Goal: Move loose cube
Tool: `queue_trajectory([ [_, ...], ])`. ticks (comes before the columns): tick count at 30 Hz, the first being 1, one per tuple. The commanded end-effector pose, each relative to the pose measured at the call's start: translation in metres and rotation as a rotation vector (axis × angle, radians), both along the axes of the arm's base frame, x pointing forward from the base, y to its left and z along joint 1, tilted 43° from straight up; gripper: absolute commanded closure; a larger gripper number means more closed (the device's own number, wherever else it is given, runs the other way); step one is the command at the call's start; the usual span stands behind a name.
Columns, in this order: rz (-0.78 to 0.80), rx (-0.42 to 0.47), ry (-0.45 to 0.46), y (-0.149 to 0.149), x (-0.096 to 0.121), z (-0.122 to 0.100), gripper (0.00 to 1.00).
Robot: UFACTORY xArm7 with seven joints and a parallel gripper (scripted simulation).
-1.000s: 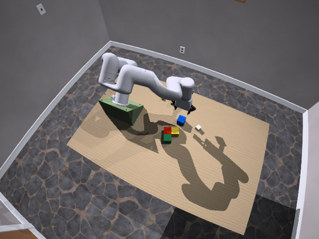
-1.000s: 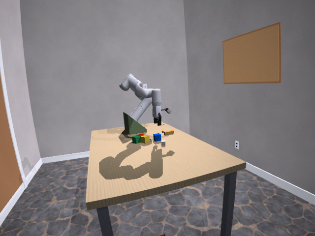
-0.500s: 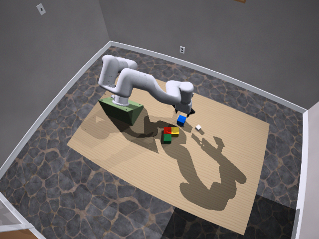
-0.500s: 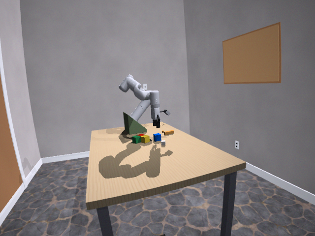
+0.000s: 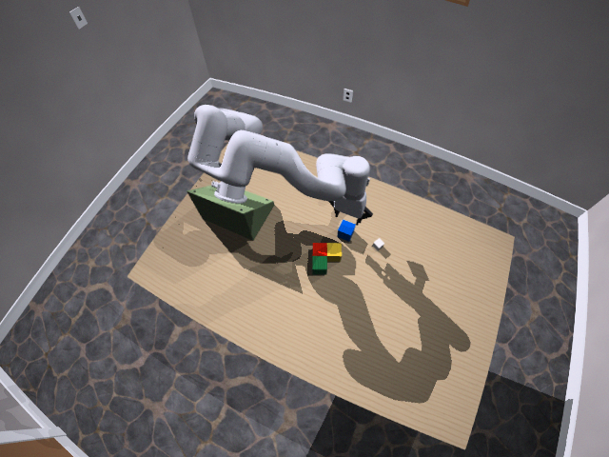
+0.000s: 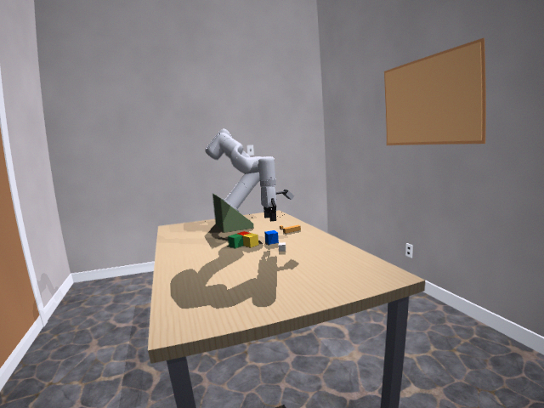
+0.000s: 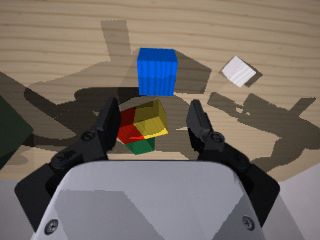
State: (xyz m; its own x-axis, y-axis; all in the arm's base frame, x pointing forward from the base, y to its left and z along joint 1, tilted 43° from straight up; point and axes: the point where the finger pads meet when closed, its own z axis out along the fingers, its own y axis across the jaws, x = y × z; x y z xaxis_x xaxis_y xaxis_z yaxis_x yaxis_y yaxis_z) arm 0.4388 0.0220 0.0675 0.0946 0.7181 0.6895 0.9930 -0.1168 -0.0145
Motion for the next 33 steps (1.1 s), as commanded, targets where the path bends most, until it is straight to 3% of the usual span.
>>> queue_trajectory([
  [1, -0.003, -0.001, -0.003, -0.0014, 0.0011, 0.001, 0.16],
  [33, -0.002, -0.003, -0.003, 0.0075, 0.0025, -0.0087, 0.16],
])
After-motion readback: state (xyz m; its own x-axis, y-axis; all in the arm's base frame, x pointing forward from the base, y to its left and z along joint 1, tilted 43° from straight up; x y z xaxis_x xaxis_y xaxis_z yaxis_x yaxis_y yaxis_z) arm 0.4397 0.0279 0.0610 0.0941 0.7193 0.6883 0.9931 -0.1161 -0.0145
